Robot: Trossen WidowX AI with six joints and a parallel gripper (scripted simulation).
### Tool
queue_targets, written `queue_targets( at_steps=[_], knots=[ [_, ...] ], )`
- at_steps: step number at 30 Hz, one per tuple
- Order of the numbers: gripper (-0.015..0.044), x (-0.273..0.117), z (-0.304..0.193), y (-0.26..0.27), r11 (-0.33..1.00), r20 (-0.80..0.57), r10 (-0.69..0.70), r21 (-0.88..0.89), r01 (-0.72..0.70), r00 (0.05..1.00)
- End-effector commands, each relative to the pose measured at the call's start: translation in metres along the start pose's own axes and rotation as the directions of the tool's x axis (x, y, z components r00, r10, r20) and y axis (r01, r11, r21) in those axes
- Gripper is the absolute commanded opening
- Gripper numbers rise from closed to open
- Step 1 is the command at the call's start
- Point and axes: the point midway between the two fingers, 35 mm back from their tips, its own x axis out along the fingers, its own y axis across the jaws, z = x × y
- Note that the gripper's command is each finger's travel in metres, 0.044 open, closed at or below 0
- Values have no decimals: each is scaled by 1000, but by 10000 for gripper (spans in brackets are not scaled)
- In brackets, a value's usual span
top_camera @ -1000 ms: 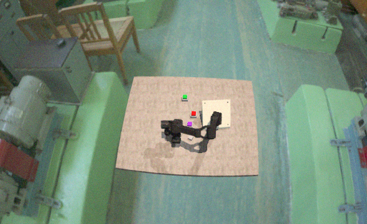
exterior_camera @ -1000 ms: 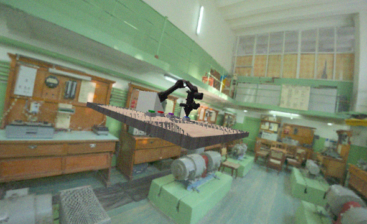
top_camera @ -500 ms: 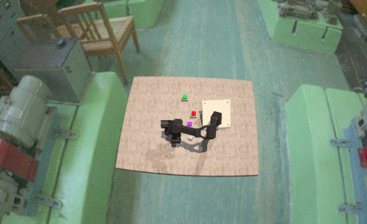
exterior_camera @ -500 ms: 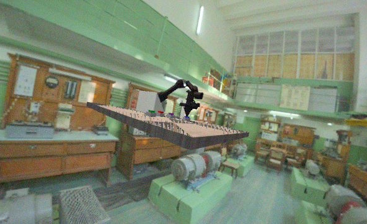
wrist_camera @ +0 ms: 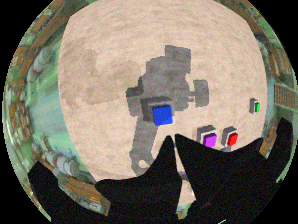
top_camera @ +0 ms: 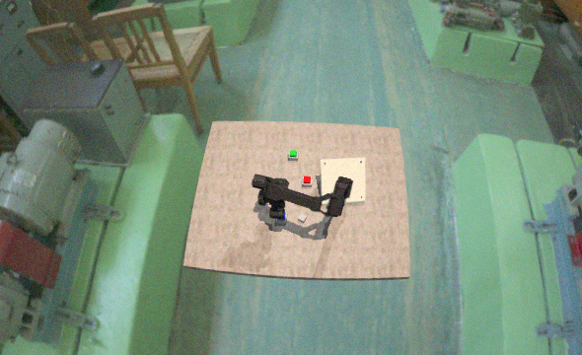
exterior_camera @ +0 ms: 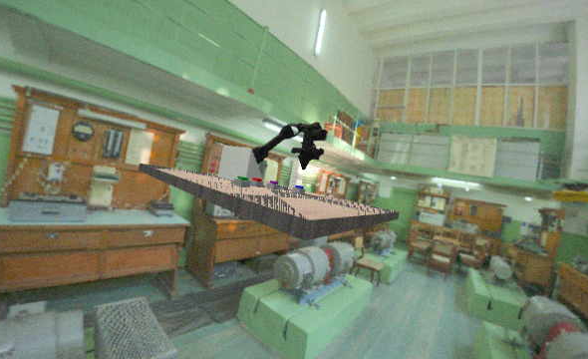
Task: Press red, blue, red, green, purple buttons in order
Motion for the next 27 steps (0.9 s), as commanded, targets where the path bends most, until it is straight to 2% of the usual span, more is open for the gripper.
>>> queue_targets(
  at_steps=[1,7,13,19,23,27],
  knots=[
    [20,-5,-3,-14,1000,-11,-12,2,12,1000],
    [20,-14,-34,-122,998,-4,-55,14,55,998],
    [20,-9,-101,-199,1000,-18,-25,8,25,1000],
    [20,-4,-112,-207,1000,-19,-15,4,15,1000],
    [20,45,-112,-208,1000,-18,-14,4,14,1000],
    [20,55,-113,-207,1000,-18,-13,3,13,1000]
  ],
)
